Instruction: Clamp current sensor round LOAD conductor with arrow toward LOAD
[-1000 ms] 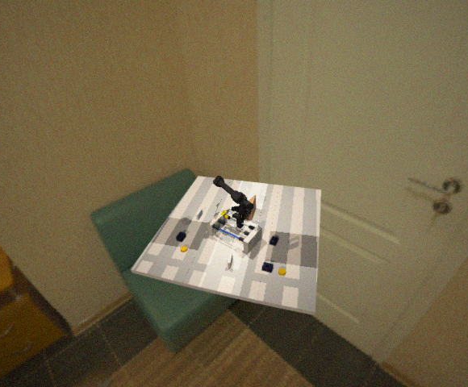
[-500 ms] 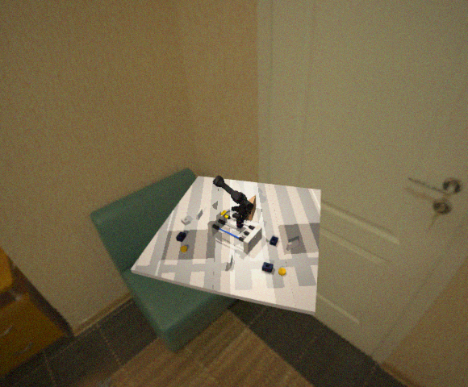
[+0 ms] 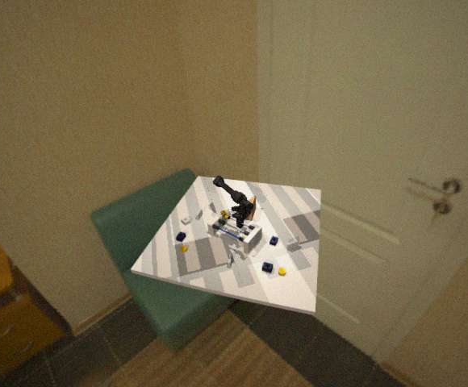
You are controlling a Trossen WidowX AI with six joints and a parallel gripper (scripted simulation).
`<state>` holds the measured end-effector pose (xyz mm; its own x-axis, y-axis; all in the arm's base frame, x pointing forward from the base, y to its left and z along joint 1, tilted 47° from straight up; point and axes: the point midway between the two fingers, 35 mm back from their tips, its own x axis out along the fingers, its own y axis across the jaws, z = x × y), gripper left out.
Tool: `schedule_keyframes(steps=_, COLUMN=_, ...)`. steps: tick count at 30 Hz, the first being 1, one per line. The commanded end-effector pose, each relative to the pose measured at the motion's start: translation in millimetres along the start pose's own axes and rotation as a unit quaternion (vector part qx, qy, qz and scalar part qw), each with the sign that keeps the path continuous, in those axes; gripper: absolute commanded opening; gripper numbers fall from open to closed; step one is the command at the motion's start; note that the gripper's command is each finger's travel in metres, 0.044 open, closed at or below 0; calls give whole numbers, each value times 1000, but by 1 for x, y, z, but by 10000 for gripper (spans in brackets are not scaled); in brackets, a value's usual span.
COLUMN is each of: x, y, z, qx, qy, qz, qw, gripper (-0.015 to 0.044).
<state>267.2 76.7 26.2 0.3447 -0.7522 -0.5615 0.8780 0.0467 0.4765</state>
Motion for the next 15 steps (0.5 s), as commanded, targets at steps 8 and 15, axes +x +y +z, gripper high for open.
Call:
schedule_keyframes(steps=8, x=2, y=-2, z=1, qx=-1, qy=-2, qz=-7, qw=1000, gripper=0)
schedule_keyframes(steps=15, x=1, y=0, z=0, qx=1, qy=0, qz=0, qw=1000, gripper=52)
